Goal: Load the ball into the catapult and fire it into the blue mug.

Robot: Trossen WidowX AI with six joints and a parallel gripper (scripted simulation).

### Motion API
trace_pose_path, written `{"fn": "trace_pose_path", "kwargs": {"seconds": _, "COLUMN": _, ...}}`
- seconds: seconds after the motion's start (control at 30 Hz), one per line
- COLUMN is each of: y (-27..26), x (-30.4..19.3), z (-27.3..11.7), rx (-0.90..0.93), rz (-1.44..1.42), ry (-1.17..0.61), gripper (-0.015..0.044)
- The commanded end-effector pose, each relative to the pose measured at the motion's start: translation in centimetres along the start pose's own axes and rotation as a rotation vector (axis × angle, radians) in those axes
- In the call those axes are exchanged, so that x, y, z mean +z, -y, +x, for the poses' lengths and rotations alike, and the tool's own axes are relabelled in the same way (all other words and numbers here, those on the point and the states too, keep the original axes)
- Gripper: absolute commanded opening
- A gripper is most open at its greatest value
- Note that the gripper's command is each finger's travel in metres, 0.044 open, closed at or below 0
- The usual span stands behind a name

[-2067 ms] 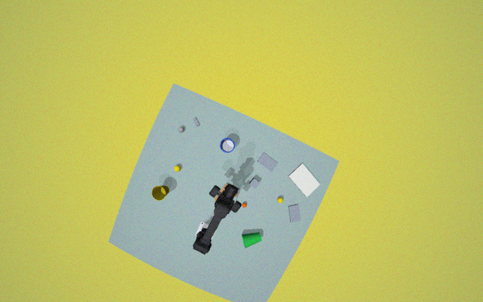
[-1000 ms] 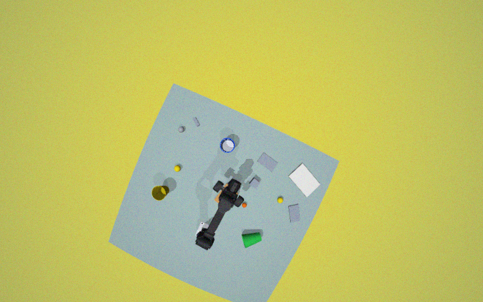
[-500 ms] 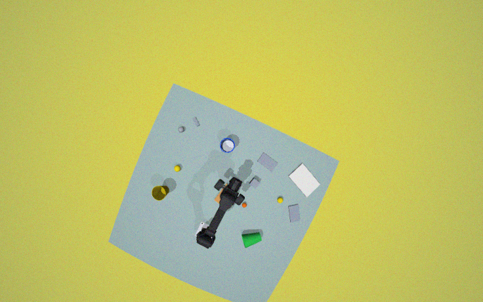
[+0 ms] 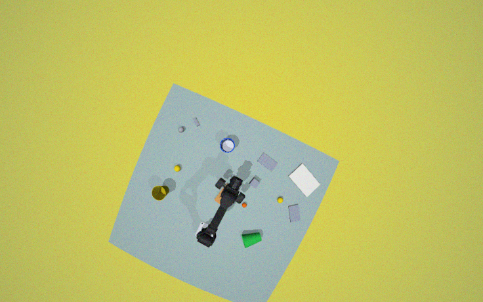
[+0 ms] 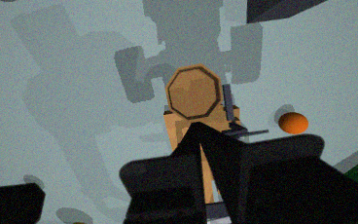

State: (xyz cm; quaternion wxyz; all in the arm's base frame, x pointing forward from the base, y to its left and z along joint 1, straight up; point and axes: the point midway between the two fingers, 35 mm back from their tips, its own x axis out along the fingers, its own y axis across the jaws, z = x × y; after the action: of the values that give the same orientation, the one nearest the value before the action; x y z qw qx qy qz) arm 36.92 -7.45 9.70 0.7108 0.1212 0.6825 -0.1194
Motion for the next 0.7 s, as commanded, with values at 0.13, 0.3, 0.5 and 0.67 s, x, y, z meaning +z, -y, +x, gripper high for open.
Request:
{"fn": "trace_pose_path", "kwargs": {"seconds": 0.13, "y": 0.0, "x": 0.1, "z": 0.5, "rx": 0.000, "rz": 0.000, "ry": 0.001, "gripper": 0.0000}}
{"fn": "trace_pose_path", "kwargs": {"seconds": 0.3, "y": 0.0, "x": 0.1, "z": 0.5, "rx": 0.000, "rz": 0.000, "ry": 0.001, "gripper": 0.0000}}
{"fn": "trace_pose_path", "kwargs": {"seconds": 0.5, "y": 0.0, "x": 1.1, "z": -1.0, "rx": -0.001, "rz": -0.001, "ry": -0.001, "gripper": 0.0105}}
{"fn": "trace_pose_path", "kwargs": {"seconds": 0.67, "y": 0.0, "x": 1.5, "z": -1.9, "rx": 0.000, "rz": 0.000, "ry": -0.011, "gripper": 0.0236}}
